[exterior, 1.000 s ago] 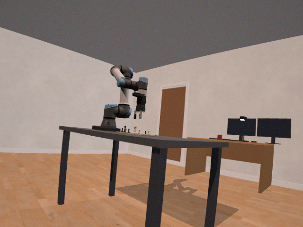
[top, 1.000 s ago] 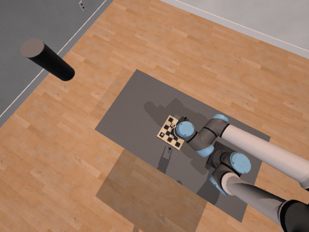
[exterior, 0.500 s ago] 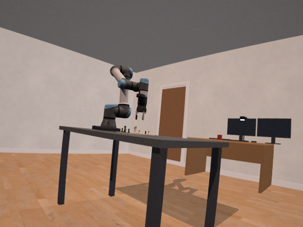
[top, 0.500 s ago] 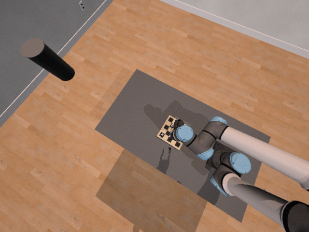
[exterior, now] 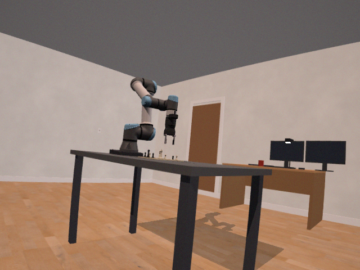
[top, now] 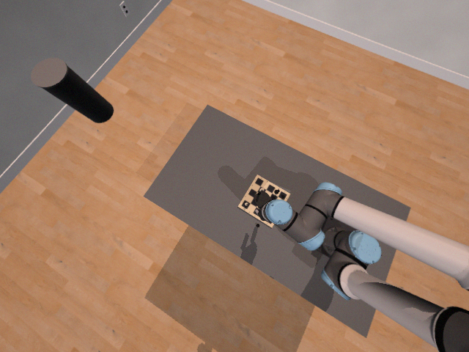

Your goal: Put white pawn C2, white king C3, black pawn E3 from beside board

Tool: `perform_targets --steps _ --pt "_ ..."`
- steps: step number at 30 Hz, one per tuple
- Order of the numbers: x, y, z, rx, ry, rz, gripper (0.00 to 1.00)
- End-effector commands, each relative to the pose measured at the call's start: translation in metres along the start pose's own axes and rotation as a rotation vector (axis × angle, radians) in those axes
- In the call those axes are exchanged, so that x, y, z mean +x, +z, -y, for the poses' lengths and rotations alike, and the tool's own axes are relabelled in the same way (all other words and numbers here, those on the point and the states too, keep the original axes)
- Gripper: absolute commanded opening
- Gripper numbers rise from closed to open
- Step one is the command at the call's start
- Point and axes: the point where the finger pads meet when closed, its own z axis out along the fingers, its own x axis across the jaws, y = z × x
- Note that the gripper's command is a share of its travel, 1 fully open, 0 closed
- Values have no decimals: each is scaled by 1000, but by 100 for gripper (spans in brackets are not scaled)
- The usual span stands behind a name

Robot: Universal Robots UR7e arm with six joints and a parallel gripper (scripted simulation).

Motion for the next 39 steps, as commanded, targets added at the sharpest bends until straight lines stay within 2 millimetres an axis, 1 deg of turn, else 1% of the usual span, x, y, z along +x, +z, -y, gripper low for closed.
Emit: perform_targets --steps 1,14,16,23,29,39 --pt "-9 2 -5 1 -182 10 100" --pt "-36 9 -33 4 -781 10 100" --pt "-36 9 -33 4 -781 10 100" --pt "-45 12 -48 6 -1034 9 100" --pt "-51 14 -57 7 -1193 9 100" --pt "-54 15 -65 7 -1318 8 100"
